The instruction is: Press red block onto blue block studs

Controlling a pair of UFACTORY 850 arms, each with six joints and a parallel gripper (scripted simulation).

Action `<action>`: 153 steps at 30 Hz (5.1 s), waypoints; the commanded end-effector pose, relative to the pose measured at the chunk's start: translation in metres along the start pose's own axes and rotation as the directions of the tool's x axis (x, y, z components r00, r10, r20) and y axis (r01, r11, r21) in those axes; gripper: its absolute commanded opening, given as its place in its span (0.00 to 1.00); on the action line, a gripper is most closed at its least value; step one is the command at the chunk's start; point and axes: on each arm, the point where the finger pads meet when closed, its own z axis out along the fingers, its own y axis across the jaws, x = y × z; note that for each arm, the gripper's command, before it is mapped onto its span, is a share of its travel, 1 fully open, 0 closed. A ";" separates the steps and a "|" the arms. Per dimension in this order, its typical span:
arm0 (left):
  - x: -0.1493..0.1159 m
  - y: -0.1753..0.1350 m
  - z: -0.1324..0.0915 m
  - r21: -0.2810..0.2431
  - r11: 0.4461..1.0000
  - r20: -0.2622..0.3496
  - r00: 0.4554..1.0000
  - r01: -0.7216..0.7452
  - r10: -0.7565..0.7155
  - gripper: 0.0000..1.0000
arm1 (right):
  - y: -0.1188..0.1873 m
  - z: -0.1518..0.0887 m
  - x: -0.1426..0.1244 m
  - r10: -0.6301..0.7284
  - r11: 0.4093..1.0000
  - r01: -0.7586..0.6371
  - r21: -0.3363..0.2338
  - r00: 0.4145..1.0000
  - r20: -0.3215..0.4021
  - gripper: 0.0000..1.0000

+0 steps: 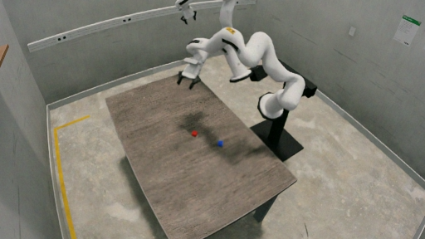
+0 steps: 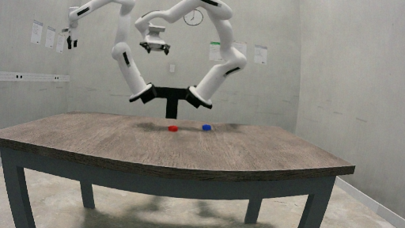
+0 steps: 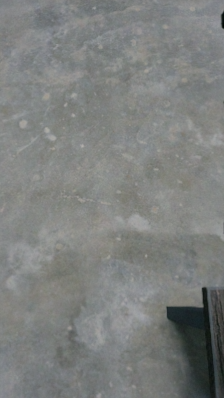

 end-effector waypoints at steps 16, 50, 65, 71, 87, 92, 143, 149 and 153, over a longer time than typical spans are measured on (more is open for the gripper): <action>0.001 0.000 0.000 -0.001 1.000 -0.001 1.000 0.002 -0.002 0.59 | 0.090 -0.037 -0.007 0.009 0.998 -0.010 0.066 1.000 0.014 1.00; 0.001 0.000 0.000 -0.188 0.962 0.482 0.835 -0.199 0.266 0.59 | 0.090 -0.037 -0.007 0.009 0.998 -0.010 0.066 1.000 0.014 1.00; 0.001 0.000 0.000 -0.260 0.937 0.593 0.727 -0.234 0.346 0.59 | 0.090 -0.037 -0.007 0.009 0.998 -0.010 0.066 1.000 0.014 1.00; 0.001 0.000 0.000 -0.310 0.917 0.656 0.642 -0.250 0.396 0.59 | 0.090 -0.037 -0.007 0.009 0.998 -0.010 0.066 1.000 0.014 1.00; -0.048 -0.056 -0.027 -0.392 0.882 0.735 0.487 -0.263 0.472 0.59 | 0.090 -0.037 -0.007 0.009 0.998 -0.010 0.066 1.000 0.014 1.00; -0.048 -0.056 -0.027 -0.392 0.882 0.735 0.487 -0.263 0.472 0.59 | 0.090 -0.037 -0.007 0.009 0.998 -0.010 0.066 1.000 0.014 1.00; -0.197 -0.225 -0.105 -0.392 0.882 0.735 0.487 -0.263 0.472 0.59 | 0.090 -0.037 -0.007 0.009 0.998 -0.010 0.066 1.000 0.014 1.00; -0.207 -0.236 -0.110 -0.392 0.882 0.735 0.487 -0.263 0.472 0.59 | 0.090 -0.037 -0.007 0.009 0.998 -0.010 0.066 1.000 0.014 1.00; -0.222 -0.253 -0.118 -0.392 0.882 0.735 0.486 -0.263 0.472 0.59 | 0.090 -0.037 -0.007 0.009 0.998 -0.010 0.066 1.000 0.014 1.00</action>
